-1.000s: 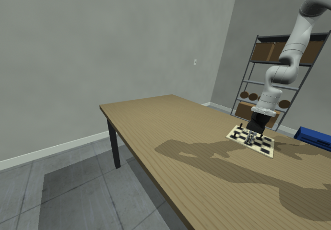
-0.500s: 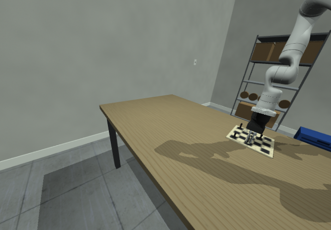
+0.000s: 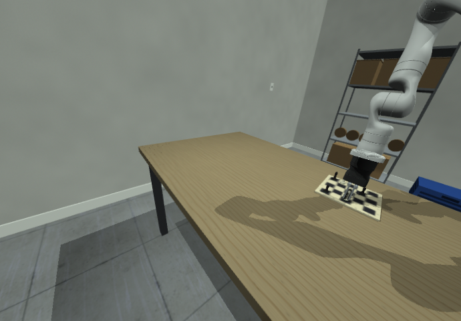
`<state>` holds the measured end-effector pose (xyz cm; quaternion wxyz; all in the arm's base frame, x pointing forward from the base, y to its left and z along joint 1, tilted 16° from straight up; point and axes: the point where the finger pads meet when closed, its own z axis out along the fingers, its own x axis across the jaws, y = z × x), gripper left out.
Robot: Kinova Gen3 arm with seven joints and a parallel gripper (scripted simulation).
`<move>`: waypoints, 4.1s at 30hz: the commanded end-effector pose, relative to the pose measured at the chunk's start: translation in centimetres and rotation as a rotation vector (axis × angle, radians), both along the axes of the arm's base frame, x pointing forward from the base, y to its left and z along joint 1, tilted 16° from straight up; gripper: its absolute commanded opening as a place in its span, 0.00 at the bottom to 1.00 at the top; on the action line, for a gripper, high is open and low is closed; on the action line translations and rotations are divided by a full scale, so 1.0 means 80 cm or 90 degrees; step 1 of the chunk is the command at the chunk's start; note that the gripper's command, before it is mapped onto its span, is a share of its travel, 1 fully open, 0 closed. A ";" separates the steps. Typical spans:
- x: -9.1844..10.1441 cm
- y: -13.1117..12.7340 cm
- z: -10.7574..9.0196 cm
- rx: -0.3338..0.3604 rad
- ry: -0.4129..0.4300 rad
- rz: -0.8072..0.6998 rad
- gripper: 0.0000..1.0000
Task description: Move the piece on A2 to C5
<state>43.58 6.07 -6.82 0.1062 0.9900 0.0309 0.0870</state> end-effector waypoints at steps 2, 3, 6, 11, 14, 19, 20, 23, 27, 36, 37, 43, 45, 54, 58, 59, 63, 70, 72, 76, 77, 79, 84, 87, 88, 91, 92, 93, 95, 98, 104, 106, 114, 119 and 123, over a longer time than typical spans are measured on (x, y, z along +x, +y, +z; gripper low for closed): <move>-0.004 0.002 0.000 -0.002 0.003 0.013 0.00; -0.004 0.002 -0.001 -0.002 0.003 0.013 0.00; -0.004 0.002 -0.001 -0.002 0.003 0.013 0.00; -0.004 0.002 -0.001 -0.002 0.003 0.013 0.00; -0.004 0.002 -0.001 -0.002 0.003 0.013 0.00; -0.004 0.002 -0.001 -0.002 0.003 0.013 0.00; -0.004 0.002 -0.001 -0.002 0.003 0.013 0.00; -0.004 0.002 -0.001 -0.002 0.003 0.013 0.00; -0.004 0.002 -0.001 -0.003 0.004 0.014 0.00; -0.005 0.002 -0.001 -0.003 0.005 0.018 0.00; -0.005 0.002 -0.001 -0.003 0.005 0.018 0.00; -0.005 0.002 -0.001 -0.003 0.005 0.019 0.00; -0.005 0.002 -0.001 -0.003 0.005 0.019 0.00; -0.005 0.002 -0.001 -0.003 0.005 0.019 0.00; -0.005 0.002 -0.001 -0.003 0.005 0.019 0.00; -0.005 0.002 -0.001 -0.003 0.005 0.019 0.00; -0.005 0.002 -0.001 -0.004 0.005 0.019 0.00; -0.005 0.002 -0.003 -0.004 0.006 0.019 0.00; -0.005 0.002 -0.004 -0.004 0.006 0.019 0.00; -0.005 0.002 -0.005 -0.004 0.006 0.019 0.00; -0.005 0.001 -0.005 -0.004 0.006 0.019 0.00; -0.005 0.001 -0.005 -0.004 0.006 0.019 0.00; -0.004 0.002 -0.005 -0.004 0.005 0.019 0.00; -0.004 0.002 -0.005 -0.004 0.005 0.019 0.00; -0.004 0.002 -0.005 -0.004 0.005 0.019 0.00; -0.004 0.002 -0.005 -0.004 0.005 0.019 0.00; -0.004 0.002 -0.005 -0.004 0.005 0.019 0.00; -0.004 0.002 -0.005 -0.004 0.005 0.019 0.00; -0.004 0.002 -0.005 -0.004 0.005 0.019 0.00; -0.004 0.002 -0.005 -0.004 0.005 0.019 0.00; -0.004 0.002 -0.005 -0.004 0.005 0.019 0.00; -0.004 0.002 -0.005 -0.004 0.005 0.019 0.00; -0.004 0.002 -0.005 -0.004 0.005 0.019 0.00; -0.004 0.002 -0.005 -0.004 0.005 0.019 0.00; -0.004 0.002 -0.005 -0.004 0.005 0.019 0.14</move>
